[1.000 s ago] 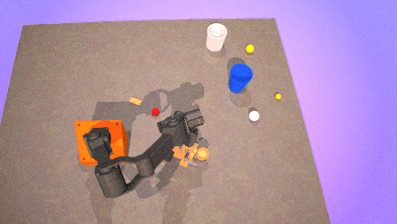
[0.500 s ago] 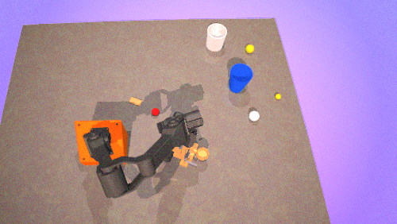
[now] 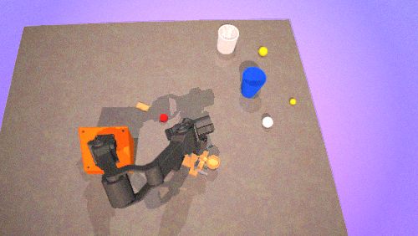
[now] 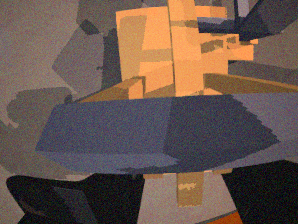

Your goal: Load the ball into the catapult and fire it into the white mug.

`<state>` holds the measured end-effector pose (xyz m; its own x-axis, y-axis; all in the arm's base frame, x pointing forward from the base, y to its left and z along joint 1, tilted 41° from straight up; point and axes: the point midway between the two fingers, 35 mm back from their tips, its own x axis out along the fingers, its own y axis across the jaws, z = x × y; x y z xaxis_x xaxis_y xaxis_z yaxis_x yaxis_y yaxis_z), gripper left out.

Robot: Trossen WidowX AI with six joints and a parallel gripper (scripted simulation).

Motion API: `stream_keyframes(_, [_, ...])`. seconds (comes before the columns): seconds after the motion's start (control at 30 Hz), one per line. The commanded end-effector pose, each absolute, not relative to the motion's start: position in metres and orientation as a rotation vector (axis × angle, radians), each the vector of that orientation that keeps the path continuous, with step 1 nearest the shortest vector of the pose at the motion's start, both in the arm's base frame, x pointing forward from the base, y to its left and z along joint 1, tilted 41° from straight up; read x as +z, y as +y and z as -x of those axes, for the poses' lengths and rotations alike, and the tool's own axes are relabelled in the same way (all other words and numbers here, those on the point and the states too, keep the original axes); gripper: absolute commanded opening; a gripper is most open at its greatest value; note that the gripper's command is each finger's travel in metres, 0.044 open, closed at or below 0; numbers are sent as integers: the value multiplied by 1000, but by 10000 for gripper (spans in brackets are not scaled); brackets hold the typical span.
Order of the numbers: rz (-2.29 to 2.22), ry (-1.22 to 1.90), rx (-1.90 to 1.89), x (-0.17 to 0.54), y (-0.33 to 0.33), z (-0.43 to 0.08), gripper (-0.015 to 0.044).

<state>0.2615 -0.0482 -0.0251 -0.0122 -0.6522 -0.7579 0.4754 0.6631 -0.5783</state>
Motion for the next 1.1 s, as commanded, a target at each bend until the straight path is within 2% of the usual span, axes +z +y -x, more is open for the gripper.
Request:
stream_keyframes(0.0, [164, 1304, -895, -8, -32, -264, 32])
stream_keyframes(0.07, [166, 1305, -896, 10, -17, -263, 0])
stream_keyframes(0.33, [69, 1253, -960, -2, 10, -282, 0])
stream_keyframes(0.7, [-231, 1067, -1169, -69, 100, -318, 0])
stream_keyframes(1.07, [-495, 849, -1361, -157, 184, -317, 0])
